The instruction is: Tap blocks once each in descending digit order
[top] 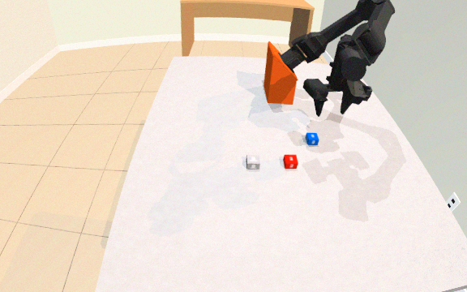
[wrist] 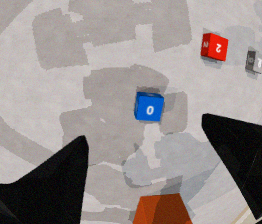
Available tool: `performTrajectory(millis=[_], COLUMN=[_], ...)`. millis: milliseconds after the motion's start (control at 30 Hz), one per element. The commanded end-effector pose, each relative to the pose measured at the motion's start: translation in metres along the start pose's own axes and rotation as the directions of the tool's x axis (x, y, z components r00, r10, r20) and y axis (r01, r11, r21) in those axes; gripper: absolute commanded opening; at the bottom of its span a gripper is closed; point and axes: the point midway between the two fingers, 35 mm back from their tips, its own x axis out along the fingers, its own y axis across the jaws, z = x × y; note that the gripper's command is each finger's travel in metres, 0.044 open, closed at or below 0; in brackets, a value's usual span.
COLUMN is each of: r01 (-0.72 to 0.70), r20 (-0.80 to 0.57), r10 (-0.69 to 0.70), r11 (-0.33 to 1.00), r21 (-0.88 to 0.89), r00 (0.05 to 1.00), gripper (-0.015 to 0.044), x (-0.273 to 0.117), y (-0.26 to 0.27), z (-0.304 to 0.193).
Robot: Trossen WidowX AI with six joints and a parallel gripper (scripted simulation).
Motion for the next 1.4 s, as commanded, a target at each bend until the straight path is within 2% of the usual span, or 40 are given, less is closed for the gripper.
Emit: performTrajectory(millis=[0,867,1233,1367], r01=[-0.022,-0.027,-0.023,-0.023], r20=[0.001,0.004,0.007,0.007], r10=[0.022,0.027,0.022,0.022], r11=[0.973,0.963,0.964,0.964], r21=[0.229,0.268,0.264,0.263], r00=[1.0,1.0,1.0,1.0], gripper=[0.04,0.04,0.04,0.04], x=[-0.012,-0.014,-0.014,-0.013], y=[-0.022,-0.027,-0.123,-0.13], z=[-0.022,-0.024,0.05,0.053])
